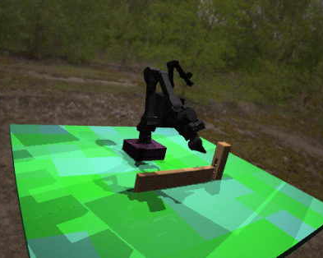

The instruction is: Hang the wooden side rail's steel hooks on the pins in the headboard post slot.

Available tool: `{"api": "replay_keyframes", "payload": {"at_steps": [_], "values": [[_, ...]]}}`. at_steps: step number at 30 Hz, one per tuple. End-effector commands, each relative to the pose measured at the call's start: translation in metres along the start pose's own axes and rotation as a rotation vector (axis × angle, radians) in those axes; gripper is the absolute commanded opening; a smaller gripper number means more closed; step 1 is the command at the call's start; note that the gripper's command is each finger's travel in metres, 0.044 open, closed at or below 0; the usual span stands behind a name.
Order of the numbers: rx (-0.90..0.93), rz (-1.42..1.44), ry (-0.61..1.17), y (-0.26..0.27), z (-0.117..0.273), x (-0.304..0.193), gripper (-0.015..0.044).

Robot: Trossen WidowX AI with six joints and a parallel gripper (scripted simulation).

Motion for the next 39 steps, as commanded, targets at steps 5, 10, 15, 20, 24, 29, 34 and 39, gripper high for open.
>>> {"api": "replay_keyframes", "payload": {"at_steps": [5,10,15,20,24,29,34,39], "values": [[0.004,0.003,0.000,0.000,0.000,0.000,0.0440],[-0.004,-0.104,0.033,-0.004,-0.002,0.003,0.0440],[-0.056,-0.460,0.140,-0.017,-0.007,0.013,0.0440],[-0.145,-0.804,0.237,-0.028,-0.012,0.022,0.0440],[-0.243,-1.070,0.301,-0.035,-0.015,0.029,0.0440],[-0.399,-1.384,0.359,-0.043,-0.018,0.038,0.0440],[-0.591,-1.676,0.380,-0.050,-0.020,0.046,0.0440],[-0.816,-1.942,0.357,-0.055,-0.021,0.055,0.0440]]}}
Point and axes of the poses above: the point midway between the two fingers, 35 mm back from their tips, its own z axis back along the fingers, its own y axis across the jaws, x = y × z, the point moved 6 cm from there along z, back along the fingers, and after that the axes turned 3 degrees about -z, right-handed, at the moved point
